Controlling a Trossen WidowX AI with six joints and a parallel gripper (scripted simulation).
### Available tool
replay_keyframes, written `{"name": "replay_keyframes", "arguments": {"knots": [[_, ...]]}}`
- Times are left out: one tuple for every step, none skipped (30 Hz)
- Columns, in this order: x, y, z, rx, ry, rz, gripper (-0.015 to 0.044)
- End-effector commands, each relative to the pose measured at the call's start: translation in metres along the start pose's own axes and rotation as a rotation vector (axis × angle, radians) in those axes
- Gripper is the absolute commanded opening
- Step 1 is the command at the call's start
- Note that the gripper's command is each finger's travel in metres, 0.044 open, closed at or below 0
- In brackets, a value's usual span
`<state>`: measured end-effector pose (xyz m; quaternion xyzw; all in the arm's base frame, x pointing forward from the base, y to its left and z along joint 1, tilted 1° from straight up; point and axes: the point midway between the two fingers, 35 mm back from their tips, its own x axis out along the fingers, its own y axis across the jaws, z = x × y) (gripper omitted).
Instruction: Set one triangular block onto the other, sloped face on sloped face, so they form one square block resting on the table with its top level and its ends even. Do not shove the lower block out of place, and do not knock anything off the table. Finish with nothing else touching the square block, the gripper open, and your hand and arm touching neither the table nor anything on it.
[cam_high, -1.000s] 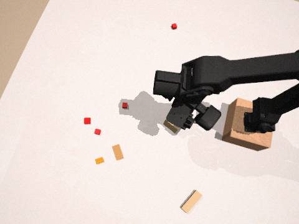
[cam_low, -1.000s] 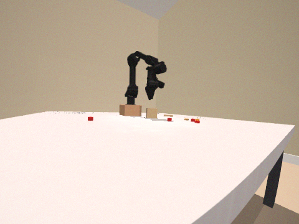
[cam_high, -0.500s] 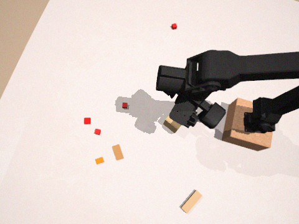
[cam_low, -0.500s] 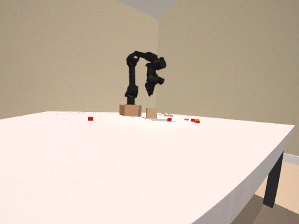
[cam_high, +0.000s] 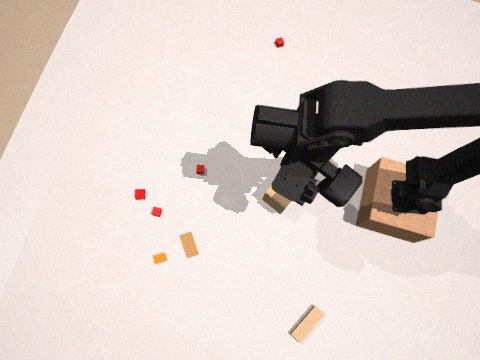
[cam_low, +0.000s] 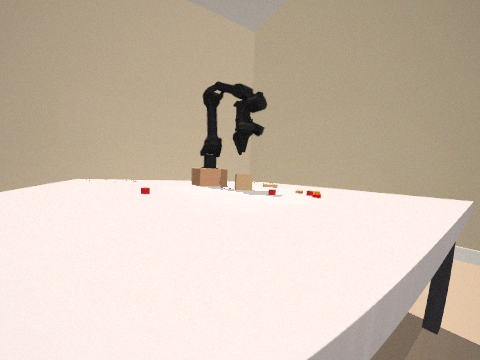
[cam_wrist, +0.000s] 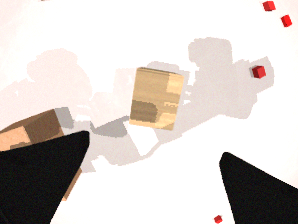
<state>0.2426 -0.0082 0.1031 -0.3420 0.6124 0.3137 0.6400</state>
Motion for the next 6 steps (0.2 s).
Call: {"name": "replay_keyframes", "arguments": {"knots": [[0.0004, -0.0003, 0.0002, 0.0, 0.0, 0.0, 0.044], [0.0004, -0.0003, 0.0002, 0.0, 0.0, 0.0, 0.044], [0.0004, -0.0003, 0.0002, 0.0, 0.0, 0.0, 0.044], [0.0004, -0.0003, 0.0002, 0.0, 0.0, 0.0, 0.044], [0.0004, -0.0003, 0.0002, 0.0, 0.0, 0.0, 0.044], [0.0004, -0.0003, 0.0002, 0.0, 0.0, 0.0, 0.044]]}}
